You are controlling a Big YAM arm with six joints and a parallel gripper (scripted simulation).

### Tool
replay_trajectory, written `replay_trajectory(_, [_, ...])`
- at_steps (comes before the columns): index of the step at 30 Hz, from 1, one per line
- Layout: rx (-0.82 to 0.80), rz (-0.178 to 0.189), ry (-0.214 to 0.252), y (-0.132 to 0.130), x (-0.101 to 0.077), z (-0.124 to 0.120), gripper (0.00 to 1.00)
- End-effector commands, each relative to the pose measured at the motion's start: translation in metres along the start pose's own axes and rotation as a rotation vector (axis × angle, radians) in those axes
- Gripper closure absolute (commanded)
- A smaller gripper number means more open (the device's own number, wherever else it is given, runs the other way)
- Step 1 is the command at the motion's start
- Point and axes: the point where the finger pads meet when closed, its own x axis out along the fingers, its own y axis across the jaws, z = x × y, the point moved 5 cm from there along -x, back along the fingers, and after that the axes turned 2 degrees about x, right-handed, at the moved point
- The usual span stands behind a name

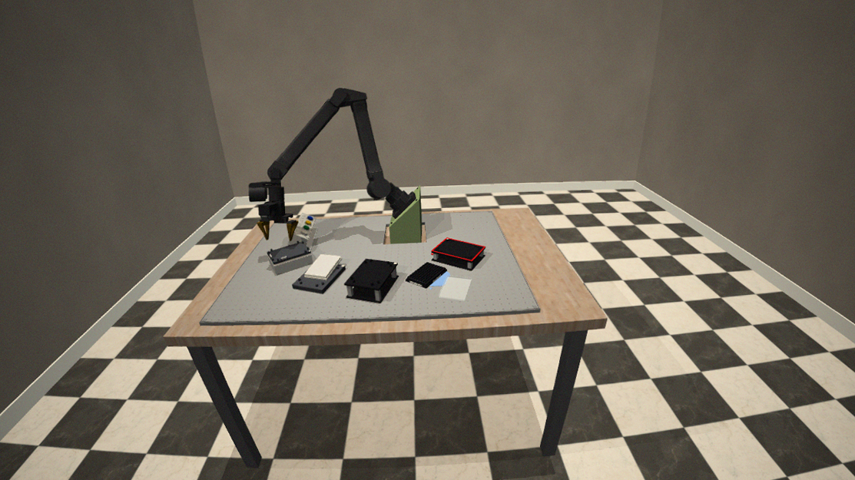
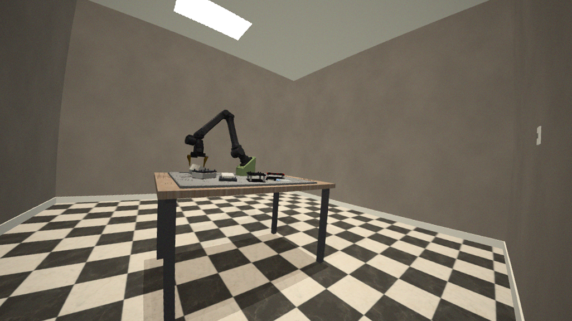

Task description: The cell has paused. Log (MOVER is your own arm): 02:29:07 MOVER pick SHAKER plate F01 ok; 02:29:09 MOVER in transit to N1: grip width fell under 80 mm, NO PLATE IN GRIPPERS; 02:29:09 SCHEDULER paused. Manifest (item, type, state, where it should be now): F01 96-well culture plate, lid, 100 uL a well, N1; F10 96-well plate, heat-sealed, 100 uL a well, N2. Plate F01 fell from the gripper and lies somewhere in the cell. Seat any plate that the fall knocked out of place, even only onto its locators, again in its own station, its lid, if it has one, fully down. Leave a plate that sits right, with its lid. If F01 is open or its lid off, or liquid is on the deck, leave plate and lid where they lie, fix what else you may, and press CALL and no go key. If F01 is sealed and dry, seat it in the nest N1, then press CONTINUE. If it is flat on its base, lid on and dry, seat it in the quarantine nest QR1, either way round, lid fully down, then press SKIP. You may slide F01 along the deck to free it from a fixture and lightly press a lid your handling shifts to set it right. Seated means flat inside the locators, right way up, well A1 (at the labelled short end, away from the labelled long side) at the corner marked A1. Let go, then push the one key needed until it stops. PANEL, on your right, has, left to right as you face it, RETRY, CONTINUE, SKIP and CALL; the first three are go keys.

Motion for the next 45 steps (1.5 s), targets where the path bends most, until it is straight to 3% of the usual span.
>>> replay_trajectory(1, [0.055,0.027,-0.037,-0.011,-0.010,0.026,0.00])
replay_trajectory(2, [0.055,0.024,-0.031,-0.007,-0.009,0.028,0.00])
replay_trajectory(3, [0.048,0.062,-0.009,0.018,0.002,0.022,0.00])
replay_trajectory(4, [0.056,0.026,-0.031,0.015,-0.010,0.026,0.00])
replay_trajectory(6, [0.056,0.026,-0.031,0.015,-0.010,0.026,0.00])
replay_trajectory(8, [0.072,0.084,-0.027,0.008,-0.007,0.041,0.00])
replay_trajectory(14, [0.076,0.073,-0.030,0.044,-0.007,0.049,0.00])
replay_trajectory(16, [0.084,0.136,-0.010,0.040,-0.005,0.063,0.00])
replay_trajectory(17, [0.084,0.133,-0.007,0.044,-0.005,0.065,0.00])
replay_trajectory(18, [0.071,0.168,0.021,0.069,0.004,0.057,0.00])
replay_trajectory(19, [0.081,0.143,0.000,0.067,-0.007,0.059,0.00])
replay_trajectory(20, [0.085,0.133,-0.009,0.070,-0.007,0.063,0.00])
replay_trajectory(21, [0.088,0.165,0.007,0.061,-0.006,0.075,0.00])
replay_trajectory(24, [0.090,0.179,0.013,0.065,-0.006,0.078,0.00])
replay_trajectory(25, [0.087,0.187,0.021,0.083,-0.009,0.069,0.00])
replay_trajectory(28, [0.090,0.181,0.014,0.095,-0.009,0.076,0.00])
replay_trajectory(29, [0.092,0.208,0.031,0.087,-0.008,0.090,0.00])
replay_trajectory(31, [0.093,0.217,0.037,0.096,-0.009,0.094,0.00])
replay_trajectory(32, [0.077,0.246,0.068,0.119,-0.002,0.084,0.00])
replay_trajectory(34, [0.089,0.226,0.045,0.122,-0.014,0.087,0.00])
replay_trajectory(36, [0.091,0.248,0.064,0.118,-0.013,0.104,0.00])
replay_trajectory(38, [0.079,0.266,0.086,0.143,-0.012,0.095,0.00])
replay_trajectory(40, [0.079,0.266,0.086,0.143,-0.012,0.095,0.00])
replay_trajectory(41, [0.086,0.268,0.090,0.132,-0.016,0.111,0.00])
replay_trajectory(45, [0.081,0.278,0.102,0.161,-0.023,0.103,0.00])
